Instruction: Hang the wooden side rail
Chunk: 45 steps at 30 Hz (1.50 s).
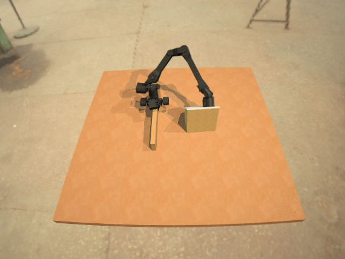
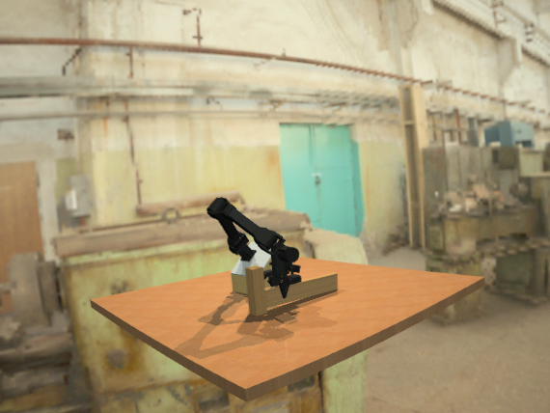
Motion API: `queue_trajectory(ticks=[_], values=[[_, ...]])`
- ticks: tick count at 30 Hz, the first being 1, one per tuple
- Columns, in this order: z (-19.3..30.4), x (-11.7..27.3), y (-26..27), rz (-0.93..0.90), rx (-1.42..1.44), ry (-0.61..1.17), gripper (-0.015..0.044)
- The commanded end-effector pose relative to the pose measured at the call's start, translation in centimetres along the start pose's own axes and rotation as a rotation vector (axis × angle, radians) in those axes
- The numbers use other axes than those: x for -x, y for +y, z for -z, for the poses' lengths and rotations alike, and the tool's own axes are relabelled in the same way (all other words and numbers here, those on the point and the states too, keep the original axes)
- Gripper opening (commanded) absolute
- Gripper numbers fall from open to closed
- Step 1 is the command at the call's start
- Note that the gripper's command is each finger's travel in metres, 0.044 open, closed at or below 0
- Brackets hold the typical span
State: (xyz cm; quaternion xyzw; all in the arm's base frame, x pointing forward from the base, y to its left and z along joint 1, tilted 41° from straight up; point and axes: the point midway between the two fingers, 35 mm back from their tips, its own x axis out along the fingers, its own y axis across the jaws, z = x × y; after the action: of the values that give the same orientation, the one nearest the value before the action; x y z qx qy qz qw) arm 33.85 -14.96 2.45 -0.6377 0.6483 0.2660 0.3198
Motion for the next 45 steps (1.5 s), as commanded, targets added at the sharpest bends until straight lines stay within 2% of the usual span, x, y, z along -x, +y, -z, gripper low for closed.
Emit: queue_trajectory(ticks=[1,45], values=[[0.14,0.06,-0.26,0.008,-0.003,0.004,0.0],[0.14,-0.68,-0.26,0.008,-0.003,0.004,0.0]])
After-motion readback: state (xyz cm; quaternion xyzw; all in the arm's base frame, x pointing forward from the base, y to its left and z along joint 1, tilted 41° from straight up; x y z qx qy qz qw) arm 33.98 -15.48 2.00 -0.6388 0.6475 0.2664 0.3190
